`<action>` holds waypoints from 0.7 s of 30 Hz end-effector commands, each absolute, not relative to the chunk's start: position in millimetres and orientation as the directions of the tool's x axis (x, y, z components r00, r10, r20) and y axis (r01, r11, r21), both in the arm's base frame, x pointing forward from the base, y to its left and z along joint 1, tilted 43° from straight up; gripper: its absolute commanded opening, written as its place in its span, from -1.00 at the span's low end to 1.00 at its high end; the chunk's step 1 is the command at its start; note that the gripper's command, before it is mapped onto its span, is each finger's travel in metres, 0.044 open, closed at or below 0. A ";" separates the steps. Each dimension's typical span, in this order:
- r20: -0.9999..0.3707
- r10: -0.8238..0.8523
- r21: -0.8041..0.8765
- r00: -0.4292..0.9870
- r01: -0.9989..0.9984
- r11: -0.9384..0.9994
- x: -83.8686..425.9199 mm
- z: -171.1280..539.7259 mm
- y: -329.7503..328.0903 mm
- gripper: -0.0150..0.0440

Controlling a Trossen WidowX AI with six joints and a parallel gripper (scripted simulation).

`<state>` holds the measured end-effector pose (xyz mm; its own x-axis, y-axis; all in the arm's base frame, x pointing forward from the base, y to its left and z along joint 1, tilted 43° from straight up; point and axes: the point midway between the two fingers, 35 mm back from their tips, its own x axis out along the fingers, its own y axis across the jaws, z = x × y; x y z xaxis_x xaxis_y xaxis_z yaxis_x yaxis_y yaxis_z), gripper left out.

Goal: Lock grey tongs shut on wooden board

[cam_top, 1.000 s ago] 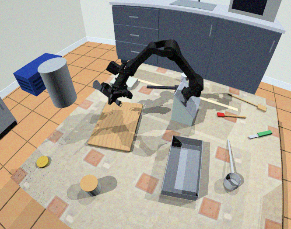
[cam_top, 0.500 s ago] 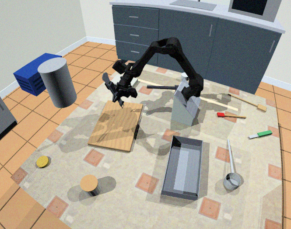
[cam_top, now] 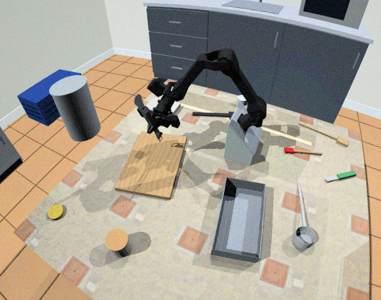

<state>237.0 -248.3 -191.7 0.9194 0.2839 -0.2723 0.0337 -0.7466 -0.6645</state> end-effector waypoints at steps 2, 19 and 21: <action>-0.262 0.282 -0.665 0.923 0.039 -0.746 237.0 -189.7 -249.6 -1.00; -0.288 0.292 -0.667 0.912 0.028 -0.745 240.0 -194.0 -251.8 -1.00; -0.315 0.303 -0.668 0.899 0.017 -0.744 243.0 -198.3 -253.9 -1.00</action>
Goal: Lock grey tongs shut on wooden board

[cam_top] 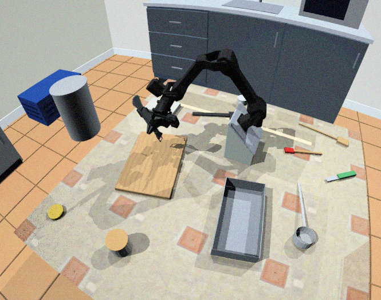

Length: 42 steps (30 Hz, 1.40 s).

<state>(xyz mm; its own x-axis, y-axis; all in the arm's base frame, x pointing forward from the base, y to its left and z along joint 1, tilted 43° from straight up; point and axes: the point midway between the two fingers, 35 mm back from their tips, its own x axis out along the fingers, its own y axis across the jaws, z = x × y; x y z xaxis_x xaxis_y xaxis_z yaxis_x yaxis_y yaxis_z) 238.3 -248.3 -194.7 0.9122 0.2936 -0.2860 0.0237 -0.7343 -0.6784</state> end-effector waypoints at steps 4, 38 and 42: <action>-0.375 0.332 -0.669 0.866 -0.005 -0.743 249.6 -207.3 -258.0 -1.00; -0.728 0.604 -0.645 0.323 -0.025 -0.764 278.0 -219.9 -259.1 -1.00; -0.743 0.627 -0.647 0.234 -0.011 -0.762 277.5 -213.3 -256.6 -1.00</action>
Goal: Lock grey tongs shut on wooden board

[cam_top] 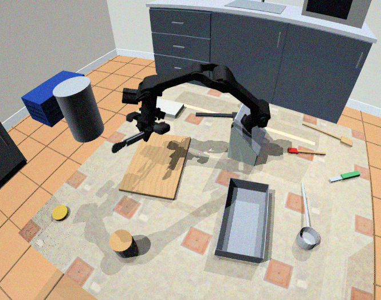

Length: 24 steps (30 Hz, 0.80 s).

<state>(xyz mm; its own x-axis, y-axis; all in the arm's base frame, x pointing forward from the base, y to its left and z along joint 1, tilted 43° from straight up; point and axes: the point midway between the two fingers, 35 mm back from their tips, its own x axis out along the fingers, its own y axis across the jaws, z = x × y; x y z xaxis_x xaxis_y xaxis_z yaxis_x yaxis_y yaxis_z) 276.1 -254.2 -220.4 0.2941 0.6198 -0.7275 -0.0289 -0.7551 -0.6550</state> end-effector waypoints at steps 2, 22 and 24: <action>-0.747 0.637 -0.649 0.190 -0.002 -0.761 277.1 -209.5 -255.4 -1.00; -0.746 0.665 -0.666 -0.035 0.047 -0.744 273.0 -184.9 -248.8 -1.00; -0.746 0.665 -0.666 -0.035 0.047 -0.744 273.1 -186.0 -248.0 -1.00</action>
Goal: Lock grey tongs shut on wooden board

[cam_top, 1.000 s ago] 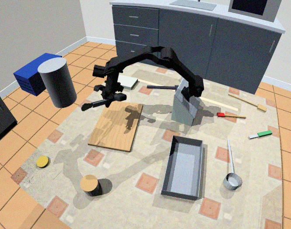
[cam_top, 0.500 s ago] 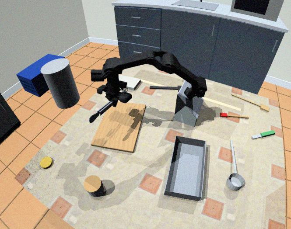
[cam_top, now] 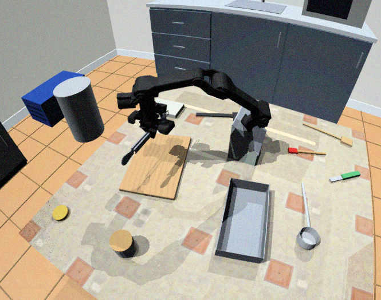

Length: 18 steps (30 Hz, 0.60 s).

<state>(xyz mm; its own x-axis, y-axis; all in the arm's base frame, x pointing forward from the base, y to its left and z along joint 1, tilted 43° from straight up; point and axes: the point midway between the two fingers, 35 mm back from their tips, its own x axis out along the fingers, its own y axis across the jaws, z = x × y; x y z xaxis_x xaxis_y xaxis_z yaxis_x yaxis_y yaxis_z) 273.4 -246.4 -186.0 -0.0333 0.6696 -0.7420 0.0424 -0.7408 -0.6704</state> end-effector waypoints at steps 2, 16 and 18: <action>-0.746 0.665 -0.666 -0.035 0.047 -0.744 273.3 -188.0 -246.5 -1.00; -0.747 0.664 -0.665 -0.034 0.046 -0.746 274.9 -206.3 -232.4 -1.00; -0.747 0.664 -0.665 -0.034 0.046 -0.746 275.1 -208.9 -230.3 -1.00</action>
